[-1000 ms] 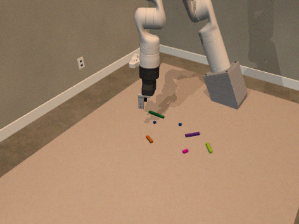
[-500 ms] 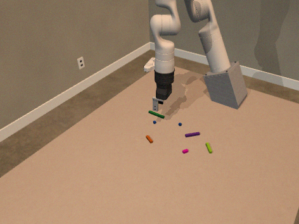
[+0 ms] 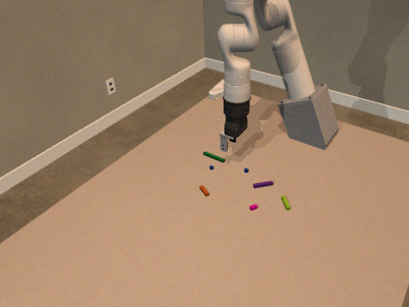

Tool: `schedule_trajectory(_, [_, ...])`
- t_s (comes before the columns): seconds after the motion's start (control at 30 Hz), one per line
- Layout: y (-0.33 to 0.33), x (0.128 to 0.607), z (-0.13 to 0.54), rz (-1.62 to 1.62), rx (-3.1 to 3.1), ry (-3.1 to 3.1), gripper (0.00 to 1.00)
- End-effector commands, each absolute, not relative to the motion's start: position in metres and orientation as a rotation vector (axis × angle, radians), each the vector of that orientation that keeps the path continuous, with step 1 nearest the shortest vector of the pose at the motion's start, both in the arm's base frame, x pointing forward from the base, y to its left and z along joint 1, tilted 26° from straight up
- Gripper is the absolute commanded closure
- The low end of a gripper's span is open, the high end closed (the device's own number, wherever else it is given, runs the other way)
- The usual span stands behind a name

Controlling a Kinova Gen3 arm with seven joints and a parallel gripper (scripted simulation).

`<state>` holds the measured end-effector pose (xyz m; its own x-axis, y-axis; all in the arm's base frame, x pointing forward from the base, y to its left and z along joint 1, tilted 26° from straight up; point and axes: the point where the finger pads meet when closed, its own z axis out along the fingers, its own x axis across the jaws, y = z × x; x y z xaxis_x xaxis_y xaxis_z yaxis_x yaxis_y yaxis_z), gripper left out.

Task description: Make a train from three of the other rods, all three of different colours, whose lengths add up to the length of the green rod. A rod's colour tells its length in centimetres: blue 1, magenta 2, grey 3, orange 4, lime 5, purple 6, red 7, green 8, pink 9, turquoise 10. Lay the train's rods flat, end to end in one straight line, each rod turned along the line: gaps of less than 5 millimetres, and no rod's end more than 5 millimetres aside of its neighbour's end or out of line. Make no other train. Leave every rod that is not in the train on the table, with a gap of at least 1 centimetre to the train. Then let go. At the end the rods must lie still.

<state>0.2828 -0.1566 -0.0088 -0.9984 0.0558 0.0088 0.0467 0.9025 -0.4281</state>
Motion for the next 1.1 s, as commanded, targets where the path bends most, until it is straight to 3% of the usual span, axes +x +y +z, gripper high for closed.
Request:
schedule_trajectory(0.0, [-0.155,0.278,-0.011,0.689,-0.092,-3.037,0.00])
schedule_trajectory(1.07, [-0.150,0.265,-0.016,0.690,-0.179,-3.036,0.00])
